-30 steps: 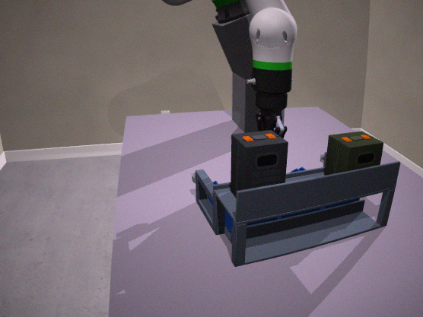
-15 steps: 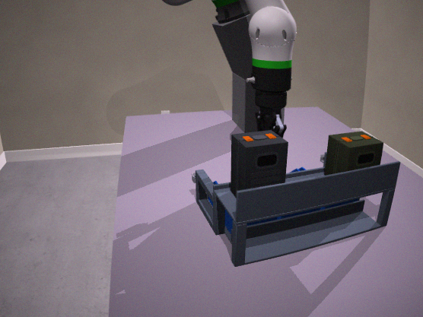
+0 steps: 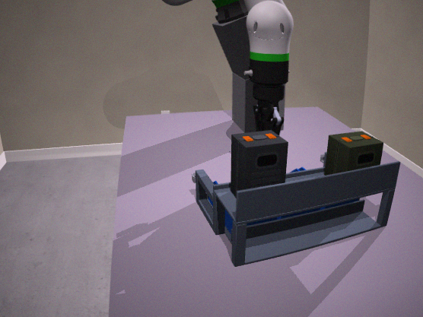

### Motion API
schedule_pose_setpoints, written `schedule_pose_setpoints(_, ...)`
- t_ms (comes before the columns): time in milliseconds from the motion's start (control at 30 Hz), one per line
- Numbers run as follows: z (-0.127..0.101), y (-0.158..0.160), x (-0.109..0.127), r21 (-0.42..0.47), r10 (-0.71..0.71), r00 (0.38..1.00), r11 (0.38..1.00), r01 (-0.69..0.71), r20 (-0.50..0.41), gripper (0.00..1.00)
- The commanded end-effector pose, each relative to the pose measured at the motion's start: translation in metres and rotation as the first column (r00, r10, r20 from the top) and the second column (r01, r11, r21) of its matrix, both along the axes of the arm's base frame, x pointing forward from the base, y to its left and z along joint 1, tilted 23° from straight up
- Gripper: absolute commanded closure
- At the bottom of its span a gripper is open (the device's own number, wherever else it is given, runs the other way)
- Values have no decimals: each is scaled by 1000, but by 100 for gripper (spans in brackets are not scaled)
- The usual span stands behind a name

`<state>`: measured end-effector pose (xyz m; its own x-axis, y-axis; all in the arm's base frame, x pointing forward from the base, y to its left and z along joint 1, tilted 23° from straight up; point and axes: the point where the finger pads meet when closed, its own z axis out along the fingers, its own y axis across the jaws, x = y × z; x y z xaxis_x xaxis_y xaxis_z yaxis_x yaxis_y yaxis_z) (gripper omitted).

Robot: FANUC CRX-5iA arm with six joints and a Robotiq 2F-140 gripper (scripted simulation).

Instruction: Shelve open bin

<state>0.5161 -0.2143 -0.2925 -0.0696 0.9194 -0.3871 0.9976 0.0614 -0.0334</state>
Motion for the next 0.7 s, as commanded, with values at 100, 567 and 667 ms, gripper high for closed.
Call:
schedule_pose_setpoints(100,3,1,-3,0,0,1000,1000,0,1,100)
schedule_pose_setpoints(567,13,5,-3,0,0,1000,1000,0,1,100)
schedule_pose_setpoints(667,22,9,-3,0,0,1000,1000,0,1,100)
